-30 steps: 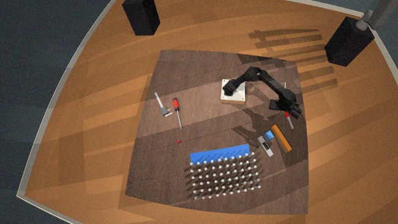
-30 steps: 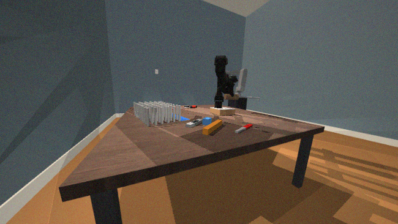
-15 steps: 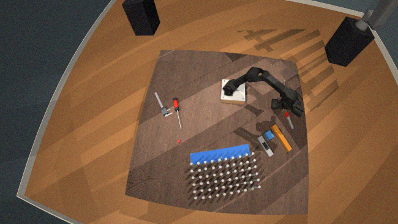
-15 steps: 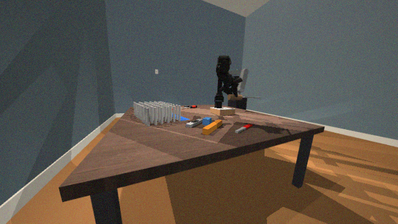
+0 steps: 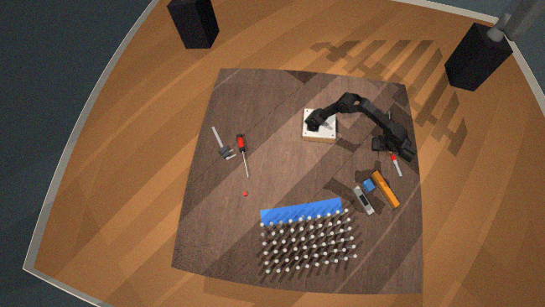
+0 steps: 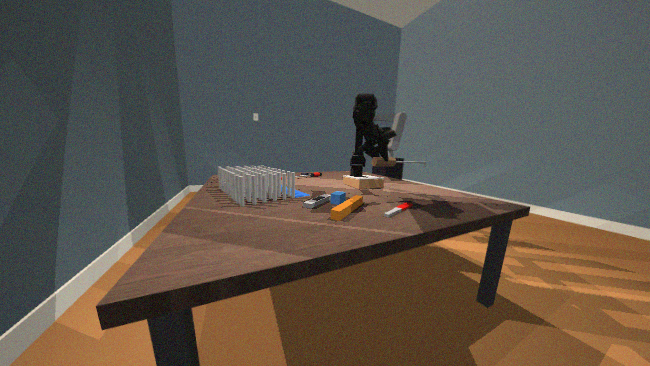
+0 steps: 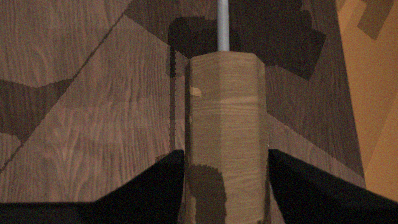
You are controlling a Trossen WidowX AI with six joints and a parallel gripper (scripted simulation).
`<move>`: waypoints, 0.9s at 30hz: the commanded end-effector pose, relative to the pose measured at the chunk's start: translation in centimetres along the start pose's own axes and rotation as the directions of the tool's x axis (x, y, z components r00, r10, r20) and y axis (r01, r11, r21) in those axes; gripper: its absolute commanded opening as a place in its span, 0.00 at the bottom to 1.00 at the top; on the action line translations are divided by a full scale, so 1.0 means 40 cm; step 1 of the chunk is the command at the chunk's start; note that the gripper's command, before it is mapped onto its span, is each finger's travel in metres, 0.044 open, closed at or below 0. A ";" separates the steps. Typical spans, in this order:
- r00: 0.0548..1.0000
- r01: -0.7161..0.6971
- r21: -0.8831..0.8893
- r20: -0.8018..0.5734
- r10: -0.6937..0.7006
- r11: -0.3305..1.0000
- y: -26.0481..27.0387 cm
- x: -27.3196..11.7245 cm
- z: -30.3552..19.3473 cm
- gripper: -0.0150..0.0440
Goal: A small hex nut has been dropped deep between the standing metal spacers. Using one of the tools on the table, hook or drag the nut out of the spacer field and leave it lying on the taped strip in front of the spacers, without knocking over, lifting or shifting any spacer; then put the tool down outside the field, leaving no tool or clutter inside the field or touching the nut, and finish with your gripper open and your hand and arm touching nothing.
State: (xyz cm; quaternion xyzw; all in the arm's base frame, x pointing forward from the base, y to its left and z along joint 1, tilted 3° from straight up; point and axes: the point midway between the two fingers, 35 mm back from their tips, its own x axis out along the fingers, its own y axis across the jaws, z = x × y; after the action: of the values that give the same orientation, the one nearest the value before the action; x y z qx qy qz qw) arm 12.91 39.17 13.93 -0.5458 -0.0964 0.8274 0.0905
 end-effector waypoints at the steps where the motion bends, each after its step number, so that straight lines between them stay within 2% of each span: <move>1: 1.000 0.003 -0.003 0.008 -0.003 1.000 0.001 0.009 -0.001 0.25; 27: 1.000 0.003 -0.004 0.007 -0.003 1.000 0.008 0.062 -0.029 0.25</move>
State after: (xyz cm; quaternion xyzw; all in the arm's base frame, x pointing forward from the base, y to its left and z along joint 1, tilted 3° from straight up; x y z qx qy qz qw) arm 13.11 39.55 11.47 -0.5459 -0.0968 0.8273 0.0905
